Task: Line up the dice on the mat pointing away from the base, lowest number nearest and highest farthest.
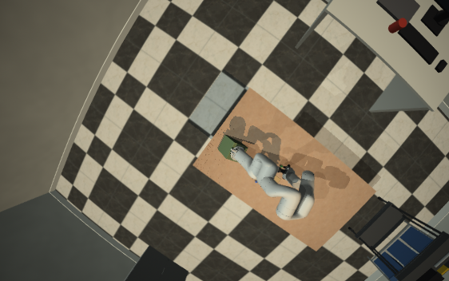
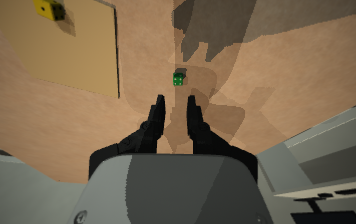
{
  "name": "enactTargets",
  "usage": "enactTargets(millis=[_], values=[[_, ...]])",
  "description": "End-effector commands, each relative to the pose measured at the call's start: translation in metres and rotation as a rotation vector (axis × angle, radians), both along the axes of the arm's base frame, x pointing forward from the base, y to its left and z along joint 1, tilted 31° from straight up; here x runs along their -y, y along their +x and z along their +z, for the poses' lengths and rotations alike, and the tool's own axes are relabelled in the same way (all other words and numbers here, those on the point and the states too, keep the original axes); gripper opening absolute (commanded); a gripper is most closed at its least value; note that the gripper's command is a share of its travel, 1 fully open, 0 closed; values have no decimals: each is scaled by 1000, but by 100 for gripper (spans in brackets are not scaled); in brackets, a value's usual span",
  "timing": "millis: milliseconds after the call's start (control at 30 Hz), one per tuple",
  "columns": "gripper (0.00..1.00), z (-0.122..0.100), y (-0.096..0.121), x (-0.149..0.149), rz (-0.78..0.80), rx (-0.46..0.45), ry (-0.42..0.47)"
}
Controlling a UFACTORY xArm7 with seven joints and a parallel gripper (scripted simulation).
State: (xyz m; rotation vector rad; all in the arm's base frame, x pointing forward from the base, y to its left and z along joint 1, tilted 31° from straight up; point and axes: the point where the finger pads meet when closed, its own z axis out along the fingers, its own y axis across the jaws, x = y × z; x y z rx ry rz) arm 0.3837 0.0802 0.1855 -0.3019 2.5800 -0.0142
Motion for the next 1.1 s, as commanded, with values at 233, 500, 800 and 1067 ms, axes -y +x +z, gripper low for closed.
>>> enactTargets(millis=[233,500,800,1067], values=[[31,-2,2,-1,-1,2,-4],[31,-13,9,-2,-1,1,-4],[31,-25,16,-3,-1,1,-5],[31,-35,22,-4,-1,1,-4]])
